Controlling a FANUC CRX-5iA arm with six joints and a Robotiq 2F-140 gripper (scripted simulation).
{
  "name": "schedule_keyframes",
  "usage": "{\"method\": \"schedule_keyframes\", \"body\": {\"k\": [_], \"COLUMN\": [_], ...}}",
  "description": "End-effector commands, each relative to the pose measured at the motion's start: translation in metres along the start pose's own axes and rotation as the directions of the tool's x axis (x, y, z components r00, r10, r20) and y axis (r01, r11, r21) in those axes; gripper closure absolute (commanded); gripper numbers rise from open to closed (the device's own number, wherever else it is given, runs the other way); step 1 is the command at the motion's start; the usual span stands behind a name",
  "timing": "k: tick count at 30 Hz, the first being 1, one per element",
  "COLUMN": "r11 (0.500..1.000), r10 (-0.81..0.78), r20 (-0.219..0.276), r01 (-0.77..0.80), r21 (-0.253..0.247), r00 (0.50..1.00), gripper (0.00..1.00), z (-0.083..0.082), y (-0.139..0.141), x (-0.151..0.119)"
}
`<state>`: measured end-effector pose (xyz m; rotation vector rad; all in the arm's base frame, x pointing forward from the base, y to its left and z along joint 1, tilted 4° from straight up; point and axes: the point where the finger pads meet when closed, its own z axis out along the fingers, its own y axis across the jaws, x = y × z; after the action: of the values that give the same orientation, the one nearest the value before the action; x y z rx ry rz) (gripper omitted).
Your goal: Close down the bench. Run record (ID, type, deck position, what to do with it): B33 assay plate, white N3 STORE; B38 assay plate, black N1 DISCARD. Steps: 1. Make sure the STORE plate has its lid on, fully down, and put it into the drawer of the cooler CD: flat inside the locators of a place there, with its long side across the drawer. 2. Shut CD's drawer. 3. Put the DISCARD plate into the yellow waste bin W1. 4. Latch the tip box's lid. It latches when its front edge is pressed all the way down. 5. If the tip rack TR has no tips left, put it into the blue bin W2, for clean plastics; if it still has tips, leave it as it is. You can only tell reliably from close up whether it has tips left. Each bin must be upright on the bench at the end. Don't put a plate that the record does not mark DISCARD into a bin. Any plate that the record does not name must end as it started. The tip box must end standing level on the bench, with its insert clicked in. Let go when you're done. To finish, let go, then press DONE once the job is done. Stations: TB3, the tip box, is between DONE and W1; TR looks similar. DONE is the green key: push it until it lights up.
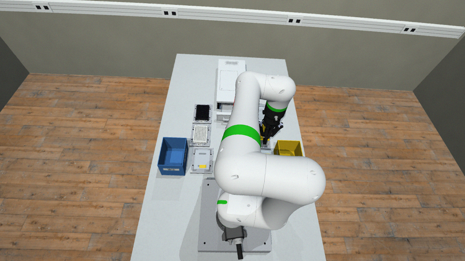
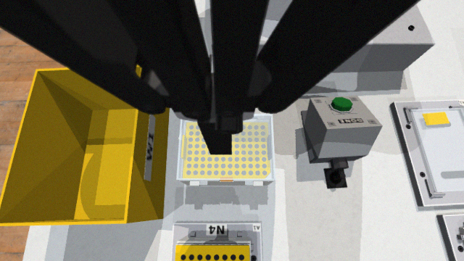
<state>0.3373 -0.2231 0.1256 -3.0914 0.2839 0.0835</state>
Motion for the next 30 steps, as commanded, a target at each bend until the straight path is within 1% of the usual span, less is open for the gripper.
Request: {"method": "schedule_keyframes", "body": {"k": [1,4,6,8,23,25,30], "r11": [1.0,1.0,1.0,1.0,1.0,1.0,1.0], "r10": [0.0,0.0,0.0,0.0,0.0,0.0,0.0], "r20": [-0.001,-0.001,-0.001,-0.001,-0.001,-0.001,-0.001], "r01": [0.0,0.0,0.0,0.0,0.0,0.0,0.0], "r21": [-0.001,-0.001,-0.001,-0.001,-0.001,-0.001,-0.001], "r00": [1.0,1.0,1.0,1.0,1.0,1.0,1.0], "gripper": [0.9,0.9,0.9,0.9,0.9,0.9,0.9], "z": [-0.001,-0.001,0.005,0.005,0.051,0.051,0.065], "y": [0.0,0.0,0.0,0.0,0.0,0.0,0.0], "x": [0.0,0.0,-0.005,-0.005,-0.044,-0.044,-0.055]}}
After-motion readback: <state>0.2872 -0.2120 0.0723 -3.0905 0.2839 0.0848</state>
